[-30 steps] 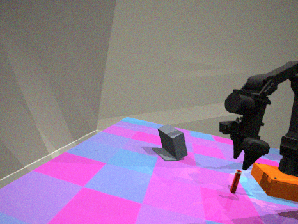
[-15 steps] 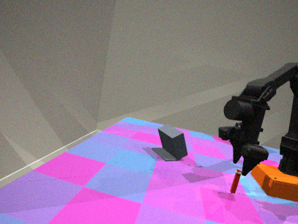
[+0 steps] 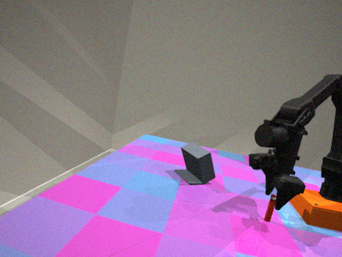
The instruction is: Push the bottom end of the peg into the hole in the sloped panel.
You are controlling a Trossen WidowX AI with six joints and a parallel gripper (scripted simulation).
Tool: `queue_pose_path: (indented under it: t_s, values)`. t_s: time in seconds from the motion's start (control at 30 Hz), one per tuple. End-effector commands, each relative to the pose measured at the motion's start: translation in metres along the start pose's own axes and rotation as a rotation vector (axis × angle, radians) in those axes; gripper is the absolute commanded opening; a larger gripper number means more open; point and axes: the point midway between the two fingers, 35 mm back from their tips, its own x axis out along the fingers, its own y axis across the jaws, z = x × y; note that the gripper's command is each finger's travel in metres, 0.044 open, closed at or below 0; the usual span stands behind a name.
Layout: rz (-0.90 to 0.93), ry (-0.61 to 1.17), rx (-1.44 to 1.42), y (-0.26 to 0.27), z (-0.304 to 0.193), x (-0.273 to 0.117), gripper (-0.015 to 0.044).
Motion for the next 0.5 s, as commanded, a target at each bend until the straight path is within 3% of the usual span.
queue_pose_path:
  t_s: [0.0,0.4,0.47]
  values:
    - [-0.004,0.001,0.002,-0.001,-0.001,0.008,0.044]
    - [-0.004,0.001,0.002,-0.002,-0.003,0.023,0.044]
    - [-0.001,0.002,0.003,-0.001,-0.002,0.02,0.0387]
